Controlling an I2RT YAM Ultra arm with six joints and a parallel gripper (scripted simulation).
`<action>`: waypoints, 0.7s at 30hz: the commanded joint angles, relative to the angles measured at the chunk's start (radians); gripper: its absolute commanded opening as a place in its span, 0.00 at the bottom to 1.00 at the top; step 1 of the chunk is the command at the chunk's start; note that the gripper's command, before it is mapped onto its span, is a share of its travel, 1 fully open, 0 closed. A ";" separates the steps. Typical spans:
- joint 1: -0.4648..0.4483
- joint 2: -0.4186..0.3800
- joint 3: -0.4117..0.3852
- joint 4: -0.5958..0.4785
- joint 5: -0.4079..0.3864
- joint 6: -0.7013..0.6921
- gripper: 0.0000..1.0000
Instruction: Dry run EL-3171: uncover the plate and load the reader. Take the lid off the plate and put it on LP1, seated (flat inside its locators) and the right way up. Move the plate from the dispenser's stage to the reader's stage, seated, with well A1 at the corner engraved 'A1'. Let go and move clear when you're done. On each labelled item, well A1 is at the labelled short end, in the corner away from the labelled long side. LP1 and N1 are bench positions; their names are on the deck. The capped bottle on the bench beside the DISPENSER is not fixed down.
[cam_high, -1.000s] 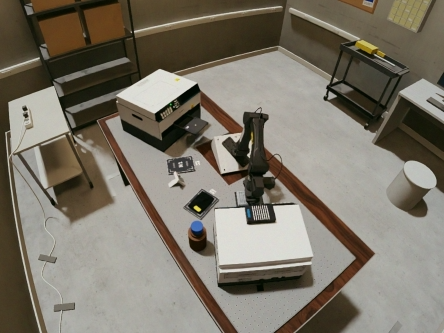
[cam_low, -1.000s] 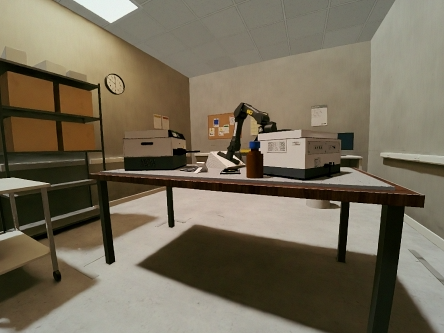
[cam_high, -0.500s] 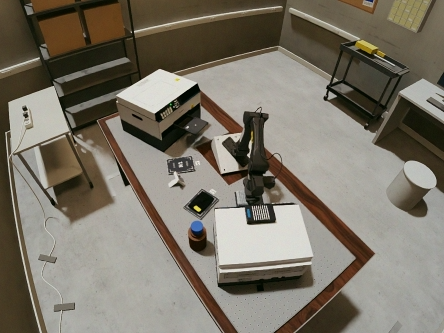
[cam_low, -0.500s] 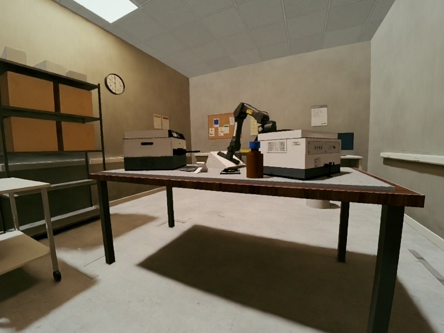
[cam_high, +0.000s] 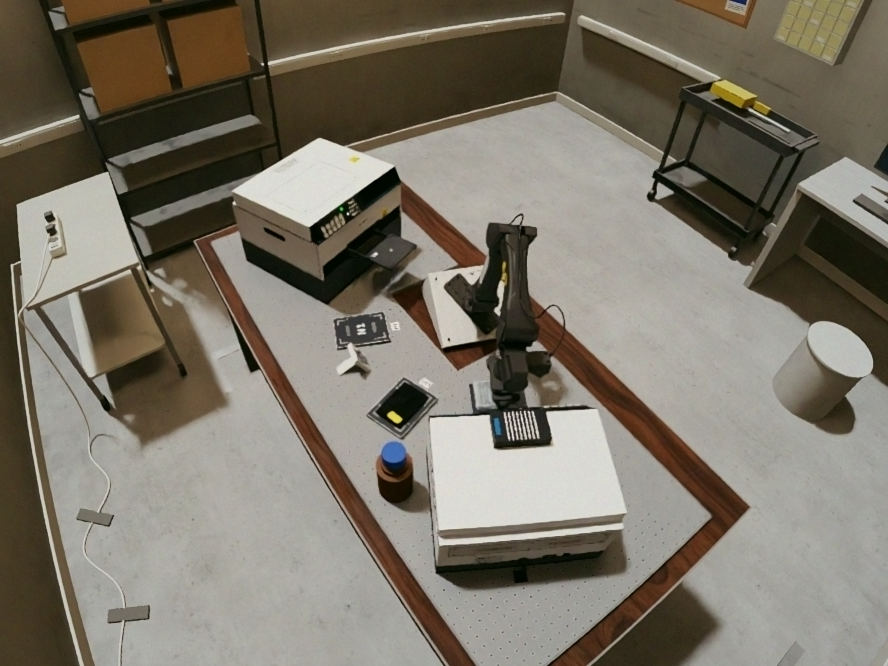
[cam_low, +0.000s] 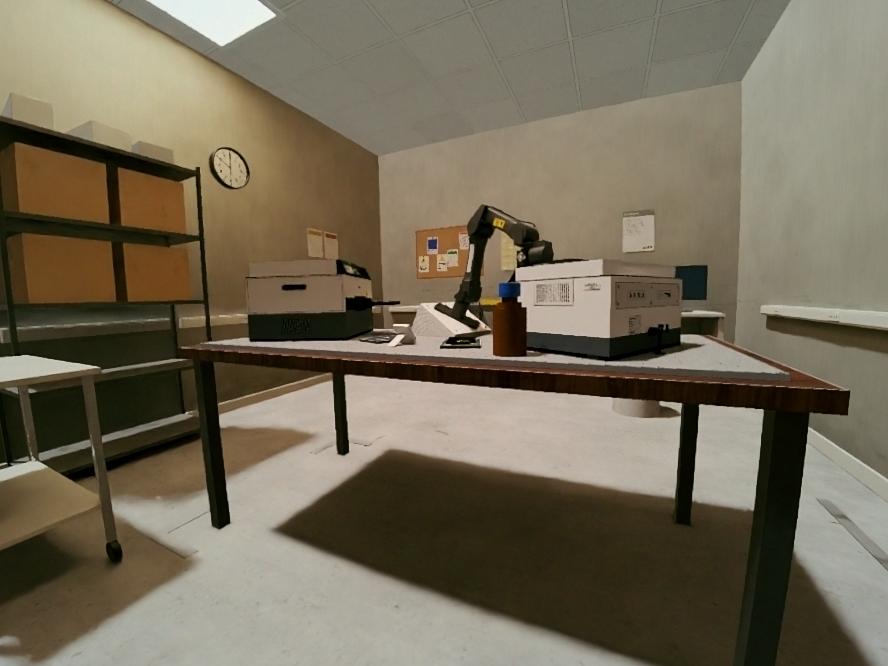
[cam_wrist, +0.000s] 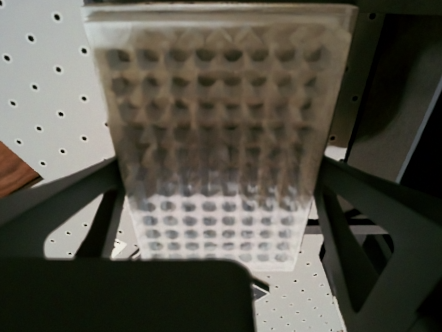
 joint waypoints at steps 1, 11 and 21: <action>0.012 -0.040 0.041 -0.020 -0.016 0.004 0.86; -0.013 -0.041 0.051 -0.028 -0.011 0.010 0.86; -0.016 -0.039 0.066 -0.057 -0.011 -0.009 0.86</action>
